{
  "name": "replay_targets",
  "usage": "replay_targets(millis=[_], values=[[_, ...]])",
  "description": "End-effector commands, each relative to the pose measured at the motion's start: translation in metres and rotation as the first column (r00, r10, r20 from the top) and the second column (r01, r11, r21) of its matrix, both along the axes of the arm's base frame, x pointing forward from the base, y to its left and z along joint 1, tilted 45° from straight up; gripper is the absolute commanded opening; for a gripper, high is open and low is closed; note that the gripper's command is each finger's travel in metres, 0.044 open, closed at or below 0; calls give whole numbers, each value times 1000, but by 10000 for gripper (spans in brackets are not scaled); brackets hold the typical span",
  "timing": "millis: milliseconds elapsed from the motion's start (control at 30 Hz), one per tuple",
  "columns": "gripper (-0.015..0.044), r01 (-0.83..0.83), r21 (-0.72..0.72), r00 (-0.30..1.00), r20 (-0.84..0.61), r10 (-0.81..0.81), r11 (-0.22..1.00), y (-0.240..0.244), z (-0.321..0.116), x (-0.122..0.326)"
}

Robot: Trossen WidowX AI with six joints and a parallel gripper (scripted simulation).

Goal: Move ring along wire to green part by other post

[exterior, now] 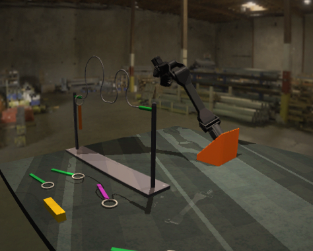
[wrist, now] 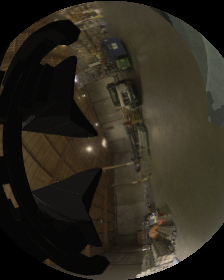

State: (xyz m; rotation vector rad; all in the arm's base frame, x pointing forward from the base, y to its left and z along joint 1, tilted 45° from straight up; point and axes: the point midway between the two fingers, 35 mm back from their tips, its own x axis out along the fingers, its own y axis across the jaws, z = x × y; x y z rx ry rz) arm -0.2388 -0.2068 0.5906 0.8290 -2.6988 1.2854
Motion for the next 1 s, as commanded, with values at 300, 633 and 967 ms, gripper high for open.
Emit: replay_targets(millis=[300, 633, 967], values=[[160, -496, -173, 850, 104, 516, 851, -115, -22, 54], [160, -818, -376, 367, 241, 898, 436, -211, -59, 168], [160, -817, -576, -247, 369, 896, 12, -252, -103, 299]])
